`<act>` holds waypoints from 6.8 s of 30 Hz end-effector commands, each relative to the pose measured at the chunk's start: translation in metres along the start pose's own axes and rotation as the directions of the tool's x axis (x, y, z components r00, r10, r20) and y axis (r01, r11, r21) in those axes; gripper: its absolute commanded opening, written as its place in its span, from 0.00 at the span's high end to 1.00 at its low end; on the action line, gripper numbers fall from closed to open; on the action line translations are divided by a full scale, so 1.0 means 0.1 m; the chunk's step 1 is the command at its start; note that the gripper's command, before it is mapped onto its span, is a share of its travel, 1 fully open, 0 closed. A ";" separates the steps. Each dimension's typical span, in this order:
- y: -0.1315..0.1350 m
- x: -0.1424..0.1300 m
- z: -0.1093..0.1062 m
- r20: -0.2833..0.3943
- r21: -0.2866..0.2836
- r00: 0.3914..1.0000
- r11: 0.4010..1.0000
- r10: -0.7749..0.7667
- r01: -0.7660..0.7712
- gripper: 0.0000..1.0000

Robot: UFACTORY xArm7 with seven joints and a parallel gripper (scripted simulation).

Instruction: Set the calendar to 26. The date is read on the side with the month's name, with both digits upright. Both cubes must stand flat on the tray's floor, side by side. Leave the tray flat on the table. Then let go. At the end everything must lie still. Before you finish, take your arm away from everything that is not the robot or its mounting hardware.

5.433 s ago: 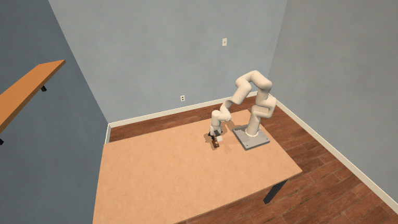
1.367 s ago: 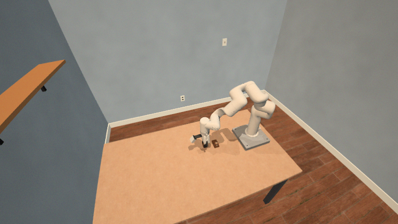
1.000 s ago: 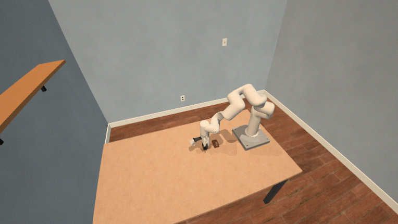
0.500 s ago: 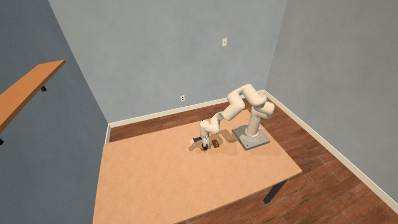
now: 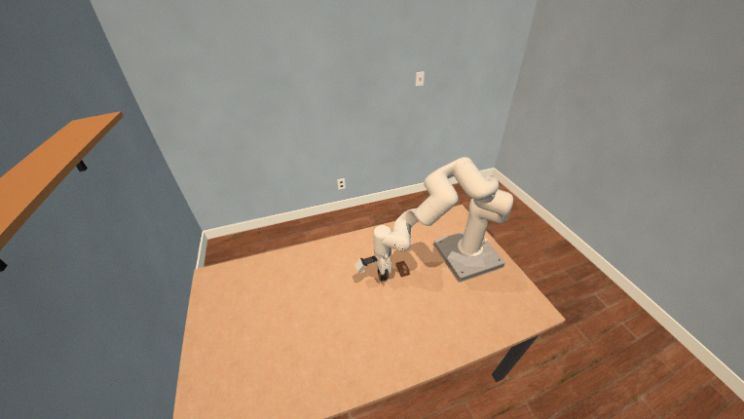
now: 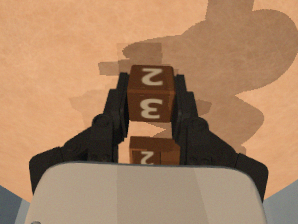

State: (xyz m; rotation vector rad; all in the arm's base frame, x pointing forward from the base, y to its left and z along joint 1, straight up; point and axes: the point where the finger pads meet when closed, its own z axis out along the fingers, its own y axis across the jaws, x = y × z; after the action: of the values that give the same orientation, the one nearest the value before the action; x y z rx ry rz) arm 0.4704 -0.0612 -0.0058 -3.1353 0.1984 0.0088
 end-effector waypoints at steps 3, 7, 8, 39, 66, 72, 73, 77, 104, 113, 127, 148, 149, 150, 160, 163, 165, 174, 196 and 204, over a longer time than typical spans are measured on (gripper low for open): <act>0.00 0.02 -0.01 -0.004 0.000 1.000 1.000 0.000 0.000 0.71; 0.00 0.02 -0.01 -0.004 0.000 1.000 1.000 0.000 0.000 0.71; 0.00 0.02 -0.01 -0.004 0.000 1.000 1.000 0.000 0.000 0.71; -0.01 0.03 -0.01 -0.004 0.000 1.000 1.000 0.000 0.000 0.71; -0.01 0.03 0.02 -0.004 0.000 1.000 1.000 0.000 0.000 0.71; -0.01 0.03 0.02 -0.004 0.000 1.000 1.000 0.000 0.000 0.71; -0.01 0.03 0.02 -0.004 0.000 1.000 1.000 0.000 0.000 0.71; -0.01 0.03 0.02 -0.004 0.000 1.000 1.000 0.000 0.000 0.71; -0.01 0.03 0.02 -0.004 0.000 1.000 1.000 0.000 0.000 0.71; -0.01 0.03 0.02 -0.004 0.000 1.000 1.000 0.000 0.000 0.71; -0.01 0.03 0.02 -0.004 0.000 1.000 1.000 0.000 0.000 0.71; -0.01 0.03 0.02 -0.004 0.000 1.000 1.000 0.000 0.000 0.71; -0.01 0.03 0.02 -0.004 0.000 1.000 1.000 0.000 0.000 0.67; -0.01 0.03 0.02 -0.004 0.000 1.000 1.000 0.000 0.000 0.67; -0.01 0.03 0.02 -0.004 0.000 1.000 1.000 0.000 0.000 0.55; -0.01 0.03 0.02 -0.004 0.000 1.000 1.000 0.000 0.000 0.51; -0.01 0.03 0.02 -0.004 0.000 1.000 1.000 0.000 0.000 0.51; -0.01 0.03 0.02 -0.004 0.000 1.000 1.000 0.000 0.000 0.51; -0.01 0.03 -0.74 -0.004 0.000 1.000 1.000 0.000 0.000 0.51; -0.01 0.03 -0.88 -0.004 0.000 1.000 1.000 0.000 0.000 0.51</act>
State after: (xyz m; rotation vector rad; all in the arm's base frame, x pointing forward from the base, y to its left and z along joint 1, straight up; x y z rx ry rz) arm 0.4731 -0.0606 0.0768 -3.1339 0.1988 0.0062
